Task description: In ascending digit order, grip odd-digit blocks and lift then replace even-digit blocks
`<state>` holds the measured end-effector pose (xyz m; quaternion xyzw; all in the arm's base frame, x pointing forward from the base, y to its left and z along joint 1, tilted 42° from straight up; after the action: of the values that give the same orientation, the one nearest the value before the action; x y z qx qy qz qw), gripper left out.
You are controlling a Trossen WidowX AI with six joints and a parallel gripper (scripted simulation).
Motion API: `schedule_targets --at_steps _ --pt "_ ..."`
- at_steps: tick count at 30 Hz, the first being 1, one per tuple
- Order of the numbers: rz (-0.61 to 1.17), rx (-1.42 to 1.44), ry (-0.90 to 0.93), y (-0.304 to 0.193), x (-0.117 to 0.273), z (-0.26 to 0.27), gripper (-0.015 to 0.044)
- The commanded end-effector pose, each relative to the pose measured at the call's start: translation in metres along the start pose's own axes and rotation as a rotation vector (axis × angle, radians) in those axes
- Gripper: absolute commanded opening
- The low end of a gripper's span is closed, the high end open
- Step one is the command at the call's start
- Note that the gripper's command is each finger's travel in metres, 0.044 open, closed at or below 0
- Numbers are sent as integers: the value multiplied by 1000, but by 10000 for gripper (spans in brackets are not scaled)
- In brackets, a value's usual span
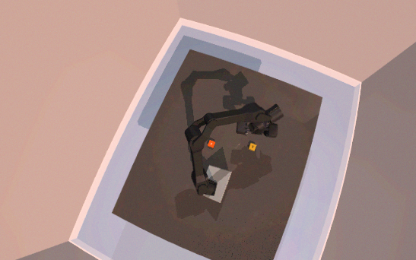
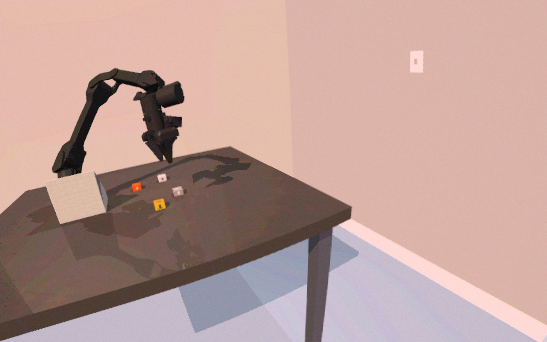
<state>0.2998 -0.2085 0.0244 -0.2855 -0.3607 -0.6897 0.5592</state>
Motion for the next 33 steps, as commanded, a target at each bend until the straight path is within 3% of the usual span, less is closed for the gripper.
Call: schedule_targets --at_steps 1,27,33 --pt "103 -242 82 -38 -1 -16 400" --pt "103 -242 82 -38 -1 -16 400" --pt "104 -245 78 -33 14 48 400"
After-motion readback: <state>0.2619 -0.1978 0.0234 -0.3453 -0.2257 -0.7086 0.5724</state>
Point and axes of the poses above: the point midway between the two fingers, 35 mm back from their tips, its own x axis back along the fingers, its own z axis across the jaws, y = z × x, the point moved 4 cm from there along x, back along the fingers, and after that the axes turned 5 degrees about -x, right-handed, at the moved point
